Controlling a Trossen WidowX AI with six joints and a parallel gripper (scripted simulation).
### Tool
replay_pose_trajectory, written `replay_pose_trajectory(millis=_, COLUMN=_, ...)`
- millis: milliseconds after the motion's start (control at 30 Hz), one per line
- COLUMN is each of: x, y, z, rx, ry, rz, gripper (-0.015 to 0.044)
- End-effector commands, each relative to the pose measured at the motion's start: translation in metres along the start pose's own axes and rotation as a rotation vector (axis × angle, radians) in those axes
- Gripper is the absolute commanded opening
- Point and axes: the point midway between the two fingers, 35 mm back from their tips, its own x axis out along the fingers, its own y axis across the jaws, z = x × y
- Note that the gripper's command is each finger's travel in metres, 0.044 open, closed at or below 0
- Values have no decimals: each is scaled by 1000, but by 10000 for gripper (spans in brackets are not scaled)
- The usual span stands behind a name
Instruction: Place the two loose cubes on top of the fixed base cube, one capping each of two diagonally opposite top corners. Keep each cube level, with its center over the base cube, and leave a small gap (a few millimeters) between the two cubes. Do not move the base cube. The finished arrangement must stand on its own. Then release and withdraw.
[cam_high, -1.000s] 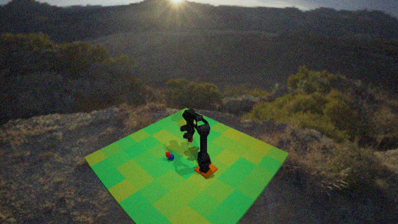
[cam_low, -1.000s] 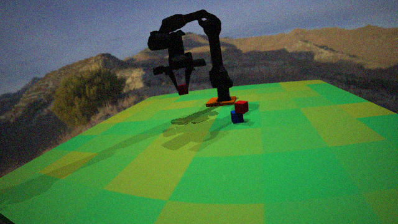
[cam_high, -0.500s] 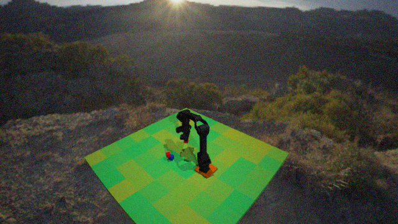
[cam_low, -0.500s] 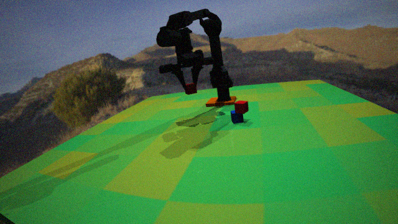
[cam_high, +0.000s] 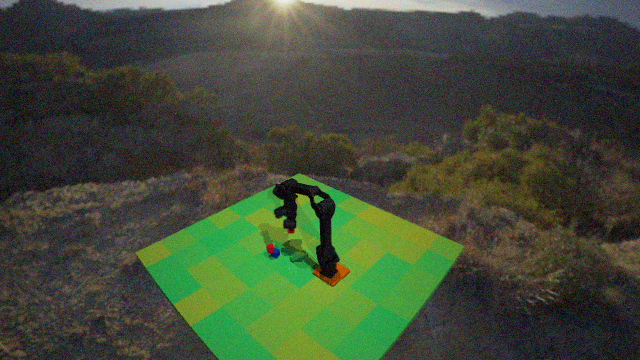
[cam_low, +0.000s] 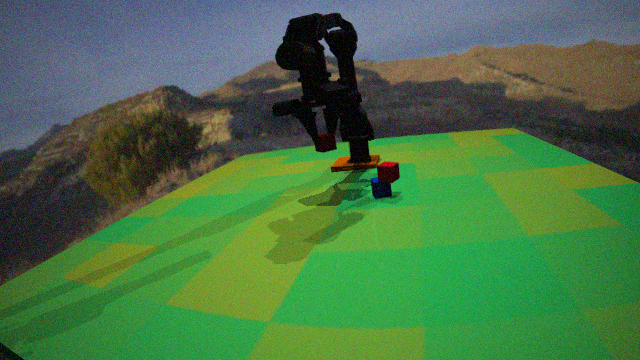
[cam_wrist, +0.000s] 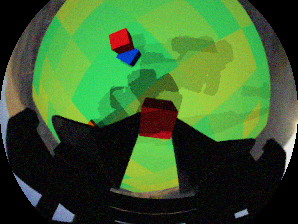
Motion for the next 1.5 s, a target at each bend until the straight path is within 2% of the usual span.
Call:
replay_pose_trajectory(millis=0, x=1, y=8, z=13, rx=-42, ry=-8, rz=2, gripper=105)
replay_pose_trajectory(millis=767, x=4, y=61, z=65, rx=-287, ry=-16, rz=7, gripper=105)
replay_pose_trajectory(millis=933, x=6, y=63, z=67, rx=-294, ry=-16, rz=7, gripper=105)
replay_pose_trajectory(millis=1233, x=33, y=63, z=65, rx=-294, ry=-16, rz=7, gripper=105)
replay_pose_trajectory(millis=1467, x=35, y=63, z=65, rx=-294, ry=-16, rz=7, gripper=105)
